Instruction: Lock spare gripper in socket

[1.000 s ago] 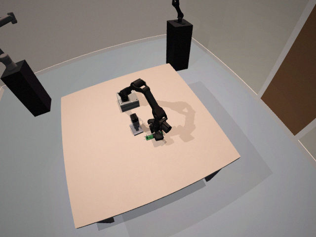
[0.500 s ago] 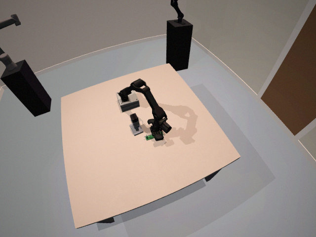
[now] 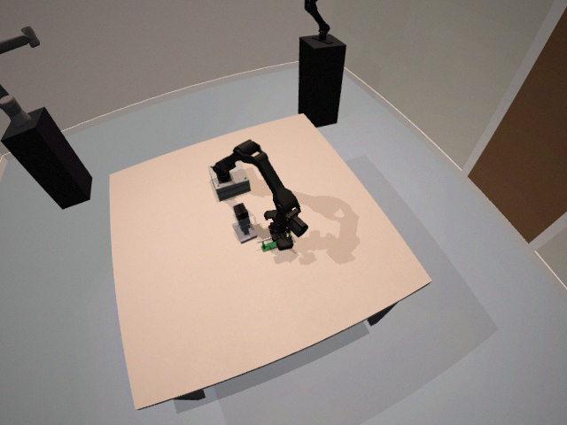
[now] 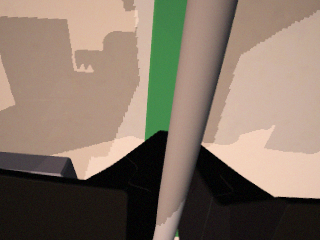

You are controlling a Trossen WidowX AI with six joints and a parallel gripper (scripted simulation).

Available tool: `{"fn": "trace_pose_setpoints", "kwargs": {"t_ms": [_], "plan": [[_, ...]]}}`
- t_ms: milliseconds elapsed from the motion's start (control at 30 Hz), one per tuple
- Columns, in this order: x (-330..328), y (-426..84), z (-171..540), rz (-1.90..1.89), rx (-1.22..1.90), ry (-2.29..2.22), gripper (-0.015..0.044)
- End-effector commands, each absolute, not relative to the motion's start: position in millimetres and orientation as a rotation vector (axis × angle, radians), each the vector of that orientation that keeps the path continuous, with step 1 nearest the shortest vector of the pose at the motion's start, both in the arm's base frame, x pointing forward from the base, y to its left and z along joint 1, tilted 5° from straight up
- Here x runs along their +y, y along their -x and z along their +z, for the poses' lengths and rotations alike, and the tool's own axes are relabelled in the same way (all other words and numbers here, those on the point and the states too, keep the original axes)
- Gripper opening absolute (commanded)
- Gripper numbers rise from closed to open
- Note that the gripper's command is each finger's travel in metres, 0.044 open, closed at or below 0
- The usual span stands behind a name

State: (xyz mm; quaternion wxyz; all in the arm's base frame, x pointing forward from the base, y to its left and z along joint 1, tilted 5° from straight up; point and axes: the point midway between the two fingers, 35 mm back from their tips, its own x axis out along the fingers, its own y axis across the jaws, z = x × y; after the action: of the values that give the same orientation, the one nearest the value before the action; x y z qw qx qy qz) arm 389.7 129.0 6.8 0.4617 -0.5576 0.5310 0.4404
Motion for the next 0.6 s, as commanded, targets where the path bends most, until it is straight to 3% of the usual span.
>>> {"fn": "trace_pose_setpoints", "kwargs": {"t_ms": [0, 567], "plan": [[129.1, -391.8, 32.5, 1.071, 1.283, 1.37, 0.0], [126.5, -389.1, 50.1, 1.071, 1.289, 1.372, 0.0]]}}
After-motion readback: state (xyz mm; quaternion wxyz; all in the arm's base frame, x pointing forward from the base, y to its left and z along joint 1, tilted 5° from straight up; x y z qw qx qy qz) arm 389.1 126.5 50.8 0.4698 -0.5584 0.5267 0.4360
